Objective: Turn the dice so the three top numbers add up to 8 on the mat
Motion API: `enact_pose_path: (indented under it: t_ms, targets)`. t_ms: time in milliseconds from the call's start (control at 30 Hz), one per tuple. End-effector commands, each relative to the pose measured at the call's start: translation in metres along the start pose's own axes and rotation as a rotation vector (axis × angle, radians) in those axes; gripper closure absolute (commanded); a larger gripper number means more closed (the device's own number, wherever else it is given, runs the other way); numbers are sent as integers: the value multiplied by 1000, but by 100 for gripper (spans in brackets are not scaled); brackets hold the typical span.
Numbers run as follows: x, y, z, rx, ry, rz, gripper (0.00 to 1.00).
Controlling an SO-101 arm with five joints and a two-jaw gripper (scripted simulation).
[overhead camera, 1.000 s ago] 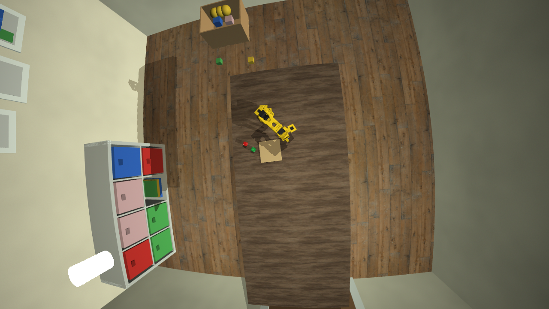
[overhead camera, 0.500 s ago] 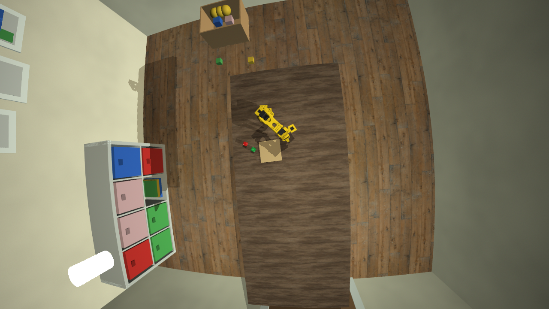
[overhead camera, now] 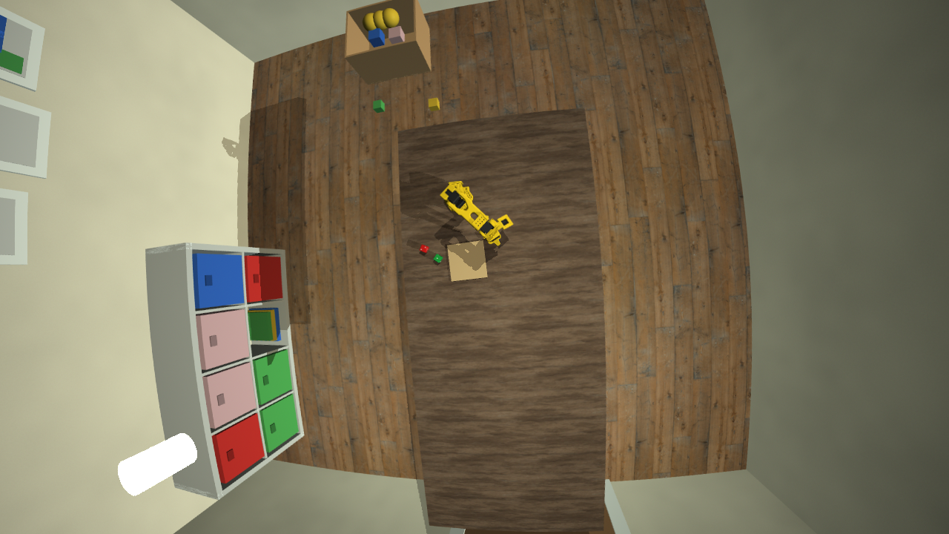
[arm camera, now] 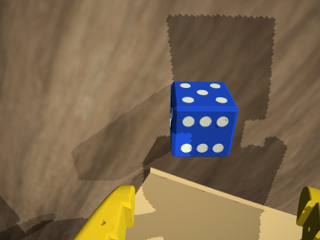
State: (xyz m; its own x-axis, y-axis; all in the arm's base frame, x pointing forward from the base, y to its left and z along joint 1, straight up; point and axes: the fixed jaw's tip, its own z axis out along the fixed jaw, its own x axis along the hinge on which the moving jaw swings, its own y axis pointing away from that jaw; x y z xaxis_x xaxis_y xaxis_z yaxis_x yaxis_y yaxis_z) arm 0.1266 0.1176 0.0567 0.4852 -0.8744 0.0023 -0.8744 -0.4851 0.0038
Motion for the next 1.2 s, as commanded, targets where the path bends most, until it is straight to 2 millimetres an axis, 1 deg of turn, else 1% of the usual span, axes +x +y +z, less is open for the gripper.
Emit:
enact_pose_path:
  t_ms: [0,433,933,1167]
  targets:
    - [-3,-4,-5,29,-8,-19,69]
    - [-3,-6,5,29,-8,-19,69]
    - [-4,-7,31,29,-8,-19,69]
    - [-3,-6,37,29,-8,-19,69]
